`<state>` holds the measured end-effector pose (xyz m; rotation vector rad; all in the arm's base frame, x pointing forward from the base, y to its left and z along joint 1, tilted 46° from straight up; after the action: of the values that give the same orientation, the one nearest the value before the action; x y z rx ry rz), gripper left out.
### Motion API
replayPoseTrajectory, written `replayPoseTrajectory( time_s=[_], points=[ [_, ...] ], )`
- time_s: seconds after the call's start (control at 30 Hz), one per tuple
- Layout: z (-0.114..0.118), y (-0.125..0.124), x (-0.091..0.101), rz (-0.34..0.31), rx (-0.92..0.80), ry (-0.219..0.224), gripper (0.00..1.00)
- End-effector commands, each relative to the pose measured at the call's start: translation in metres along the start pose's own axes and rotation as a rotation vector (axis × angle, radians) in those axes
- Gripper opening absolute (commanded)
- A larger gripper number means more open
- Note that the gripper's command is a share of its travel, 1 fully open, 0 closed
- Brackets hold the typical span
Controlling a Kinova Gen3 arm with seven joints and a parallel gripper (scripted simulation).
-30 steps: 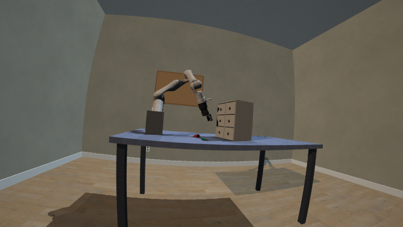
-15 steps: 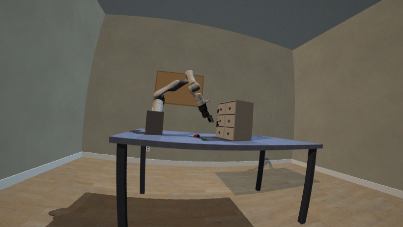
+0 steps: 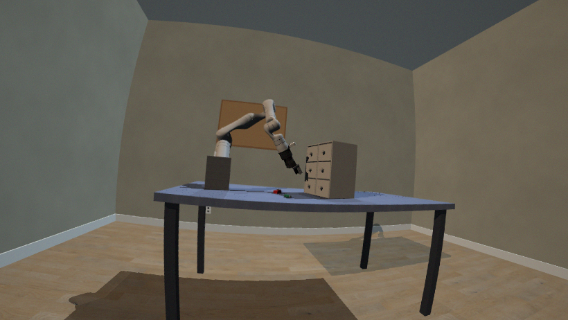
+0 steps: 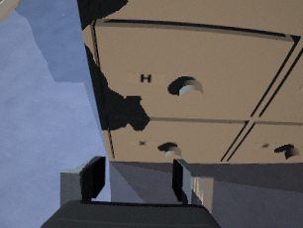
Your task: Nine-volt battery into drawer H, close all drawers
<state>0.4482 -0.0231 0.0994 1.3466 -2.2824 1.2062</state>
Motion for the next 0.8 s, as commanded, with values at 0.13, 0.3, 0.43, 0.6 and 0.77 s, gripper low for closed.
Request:
replayPoseTrajectory(
  time_s=[0.13, 0.3, 0.43, 0.6, 0.77],
  points=[
    [-0.0028, 0.0045, -0.0064, 0.022, 0.0, -0.007, 1.0],
    [-0.0027, 0.005, -0.0086, 0.033, 0.0, -0.005, 1.0],
    [-0.0024, 0.0047, -0.0093, 0.037, 0.001, -0.004, 1.0],
    [-0.0023, 0.0052, -0.0103, 0.042, 0.001, -0.003, 1.0],
    [-0.0022, 0.0052, -0.0109, 0.045, 0.002, -0.002, 1.0]
  ],
)
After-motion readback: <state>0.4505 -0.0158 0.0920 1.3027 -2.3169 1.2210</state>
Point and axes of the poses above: the point where the finger pads meet when closed, its own x axis back along the fingers, its own z axis across the jaws, y = z × x, the point moved 8 cm from there along x, back along the fingers, and after that the axes turned 8 degrees about x, right-handed, at the moved point
